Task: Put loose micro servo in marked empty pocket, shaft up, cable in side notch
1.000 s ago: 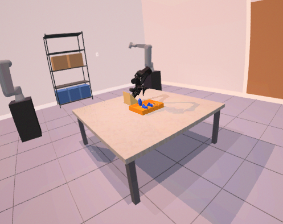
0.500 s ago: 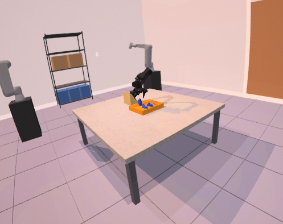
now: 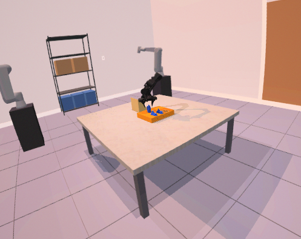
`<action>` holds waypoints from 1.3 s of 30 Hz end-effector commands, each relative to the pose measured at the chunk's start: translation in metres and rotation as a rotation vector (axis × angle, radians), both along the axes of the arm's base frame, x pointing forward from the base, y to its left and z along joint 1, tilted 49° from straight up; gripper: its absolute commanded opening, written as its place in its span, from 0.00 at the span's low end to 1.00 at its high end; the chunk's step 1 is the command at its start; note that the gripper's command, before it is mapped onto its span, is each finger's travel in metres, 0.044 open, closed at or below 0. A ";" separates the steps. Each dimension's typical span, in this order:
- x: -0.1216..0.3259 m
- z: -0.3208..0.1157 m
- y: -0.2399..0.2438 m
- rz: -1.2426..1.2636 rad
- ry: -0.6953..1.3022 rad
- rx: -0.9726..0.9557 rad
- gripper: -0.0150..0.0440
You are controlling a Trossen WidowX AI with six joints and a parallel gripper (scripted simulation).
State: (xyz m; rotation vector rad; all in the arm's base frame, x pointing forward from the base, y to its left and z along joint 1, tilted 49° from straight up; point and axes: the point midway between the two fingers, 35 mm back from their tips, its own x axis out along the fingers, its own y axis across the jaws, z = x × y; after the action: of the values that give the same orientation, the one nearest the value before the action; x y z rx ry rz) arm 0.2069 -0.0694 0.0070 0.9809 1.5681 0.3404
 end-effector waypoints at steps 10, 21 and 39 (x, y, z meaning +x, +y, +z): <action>0.001 -0.001 0.001 -0.005 0.001 0.001 0.39; -0.003 0.020 -0.019 -0.006 0.002 0.001 0.25; 0.014 0.020 -0.022 -0.006 0.001 0.001 0.25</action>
State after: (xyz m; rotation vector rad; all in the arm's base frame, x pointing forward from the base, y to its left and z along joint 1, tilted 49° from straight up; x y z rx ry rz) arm 0.2090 -0.0878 0.0272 0.9828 1.5741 0.3420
